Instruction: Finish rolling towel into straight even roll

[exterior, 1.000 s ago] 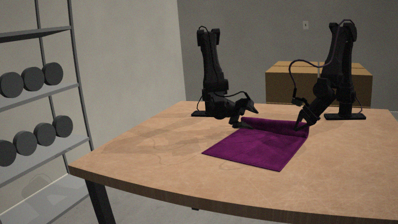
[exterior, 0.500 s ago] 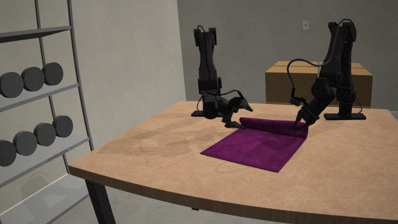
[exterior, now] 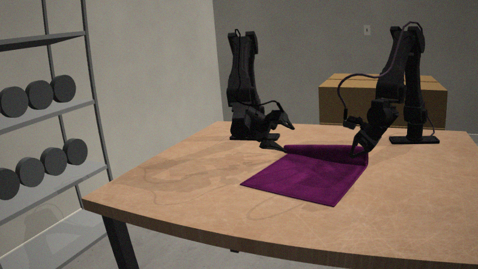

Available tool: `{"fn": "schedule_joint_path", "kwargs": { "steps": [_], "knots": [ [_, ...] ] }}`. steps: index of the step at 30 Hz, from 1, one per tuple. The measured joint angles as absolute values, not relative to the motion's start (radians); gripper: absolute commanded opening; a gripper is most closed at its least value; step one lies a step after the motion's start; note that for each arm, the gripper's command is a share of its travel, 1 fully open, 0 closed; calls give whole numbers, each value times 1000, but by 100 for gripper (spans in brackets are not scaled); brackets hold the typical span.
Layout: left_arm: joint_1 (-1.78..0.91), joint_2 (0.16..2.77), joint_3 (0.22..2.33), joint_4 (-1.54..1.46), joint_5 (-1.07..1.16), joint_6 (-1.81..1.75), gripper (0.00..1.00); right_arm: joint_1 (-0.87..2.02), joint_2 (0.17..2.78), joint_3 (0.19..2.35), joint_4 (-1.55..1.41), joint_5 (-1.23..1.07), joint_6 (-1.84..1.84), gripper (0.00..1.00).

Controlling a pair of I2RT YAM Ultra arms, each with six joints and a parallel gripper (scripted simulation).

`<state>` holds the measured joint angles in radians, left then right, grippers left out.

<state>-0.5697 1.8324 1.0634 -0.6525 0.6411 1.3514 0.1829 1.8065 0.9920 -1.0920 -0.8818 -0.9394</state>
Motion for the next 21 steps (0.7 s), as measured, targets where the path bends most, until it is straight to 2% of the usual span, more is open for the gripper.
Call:
{"fn": "schedule_joint_path", "kwargs": {
  "steps": [13, 21],
  "knots": [
    [-551, 2105, 1425, -1079, 683, 1351, 19, 418, 1339, 740, -761, -702, -726, 92],
    [-546, 2259, 1616, -1327, 702, 1360, 19, 664, 1097, 575, -527, -430, -563, 95]
  ]
}}
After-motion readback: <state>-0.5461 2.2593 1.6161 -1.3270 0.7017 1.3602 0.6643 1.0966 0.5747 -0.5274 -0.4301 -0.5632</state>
